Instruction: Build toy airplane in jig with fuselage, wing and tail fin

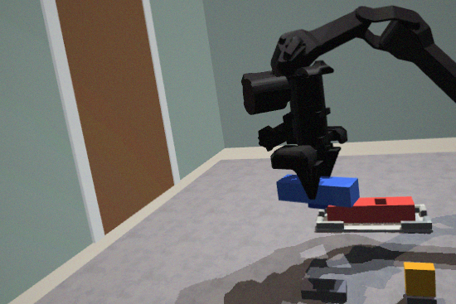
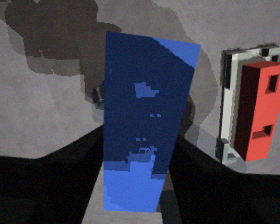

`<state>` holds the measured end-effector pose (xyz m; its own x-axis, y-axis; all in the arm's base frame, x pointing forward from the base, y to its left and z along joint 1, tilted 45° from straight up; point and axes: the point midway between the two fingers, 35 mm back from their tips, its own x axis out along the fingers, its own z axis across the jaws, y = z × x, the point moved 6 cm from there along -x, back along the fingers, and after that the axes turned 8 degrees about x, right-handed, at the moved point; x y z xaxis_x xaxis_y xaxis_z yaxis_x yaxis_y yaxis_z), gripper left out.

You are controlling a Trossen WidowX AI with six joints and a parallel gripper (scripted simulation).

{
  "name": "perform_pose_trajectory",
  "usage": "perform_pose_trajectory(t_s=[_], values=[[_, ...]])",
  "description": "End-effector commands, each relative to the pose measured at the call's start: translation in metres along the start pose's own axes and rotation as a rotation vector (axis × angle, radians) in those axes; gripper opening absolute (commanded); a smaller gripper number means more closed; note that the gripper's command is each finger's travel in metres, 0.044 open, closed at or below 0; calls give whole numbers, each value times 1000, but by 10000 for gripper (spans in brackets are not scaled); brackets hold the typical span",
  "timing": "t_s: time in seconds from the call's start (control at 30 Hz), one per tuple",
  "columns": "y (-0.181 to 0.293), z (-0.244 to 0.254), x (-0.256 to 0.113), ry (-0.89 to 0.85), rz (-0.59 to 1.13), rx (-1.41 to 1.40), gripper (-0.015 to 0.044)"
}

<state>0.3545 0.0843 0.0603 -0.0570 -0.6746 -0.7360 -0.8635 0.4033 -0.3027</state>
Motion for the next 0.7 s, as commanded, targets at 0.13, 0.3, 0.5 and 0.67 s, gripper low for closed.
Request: perform_pose_trajectory(t_s=[0.13, 0.3, 0.5, 0.67], values=[[-9, -26, 0, -8, -4, 133, 0], [-13, -42, 2, -10, -4, 213, 0], [-17, -62, 4, -12, -3, 308, 0], [-19, -78, 6, -13, -3, 390, 0]])
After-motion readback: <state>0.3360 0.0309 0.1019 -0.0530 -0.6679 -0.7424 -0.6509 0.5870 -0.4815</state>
